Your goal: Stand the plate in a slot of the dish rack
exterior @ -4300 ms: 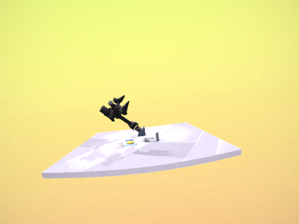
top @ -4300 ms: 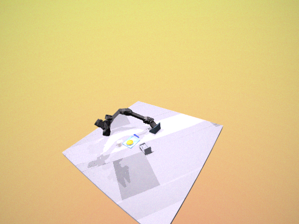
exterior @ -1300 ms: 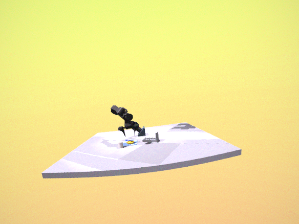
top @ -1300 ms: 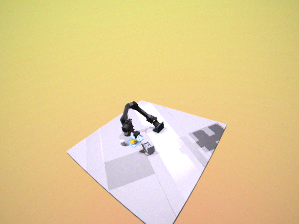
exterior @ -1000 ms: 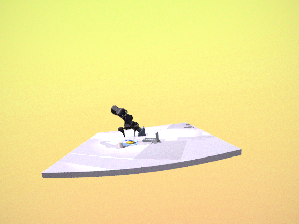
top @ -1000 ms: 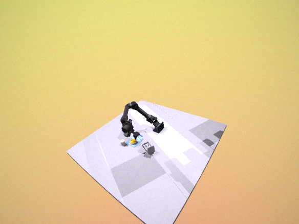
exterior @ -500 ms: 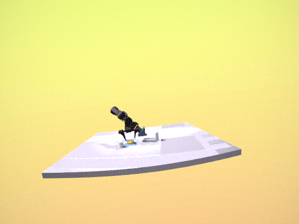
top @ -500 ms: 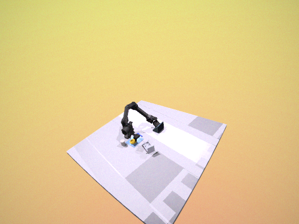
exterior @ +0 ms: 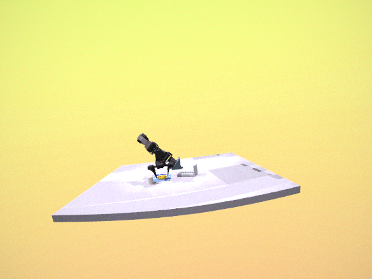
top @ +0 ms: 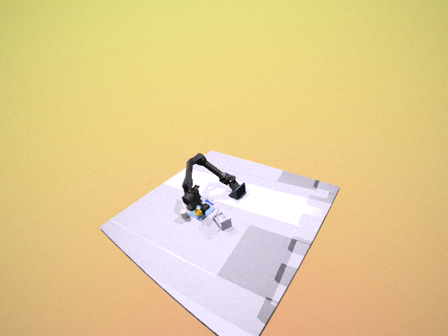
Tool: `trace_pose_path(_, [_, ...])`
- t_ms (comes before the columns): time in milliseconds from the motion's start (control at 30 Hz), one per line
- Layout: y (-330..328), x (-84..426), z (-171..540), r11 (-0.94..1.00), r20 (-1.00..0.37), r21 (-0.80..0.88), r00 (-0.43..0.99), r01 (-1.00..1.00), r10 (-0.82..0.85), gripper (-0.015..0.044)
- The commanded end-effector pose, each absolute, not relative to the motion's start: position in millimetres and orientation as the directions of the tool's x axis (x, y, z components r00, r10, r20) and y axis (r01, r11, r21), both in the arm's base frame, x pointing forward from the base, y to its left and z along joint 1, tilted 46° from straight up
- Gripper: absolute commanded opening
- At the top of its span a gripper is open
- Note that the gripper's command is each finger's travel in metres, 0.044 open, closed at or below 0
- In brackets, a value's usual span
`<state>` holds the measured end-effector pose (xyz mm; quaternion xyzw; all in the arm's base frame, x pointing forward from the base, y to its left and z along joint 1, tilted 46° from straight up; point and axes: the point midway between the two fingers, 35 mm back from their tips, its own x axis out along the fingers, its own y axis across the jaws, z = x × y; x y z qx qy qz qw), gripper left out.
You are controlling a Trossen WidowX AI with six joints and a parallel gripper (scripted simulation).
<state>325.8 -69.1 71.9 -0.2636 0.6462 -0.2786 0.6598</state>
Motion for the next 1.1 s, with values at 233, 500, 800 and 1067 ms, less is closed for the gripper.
trace_pose_path(233, [-73.7,324.3,67.5,0.702,-0.702,-0.712,0.006,0.02,-0.712,0.04])
trace_pose_path(500, [-73.7,324.3,67.5,0.702,-0.702,-0.712,0.006,0.02,-0.712,0.036])
trace_pose_path(800, [-63.4,327.8,76.8,0.706,-0.705,-0.708,0.02,0.019,-0.709,0.0202])
trace_pose_path(1067, [-29.9,334.7,107.3,0.717,-0.715,-0.697,0.062,0.018,-0.697,0.0])
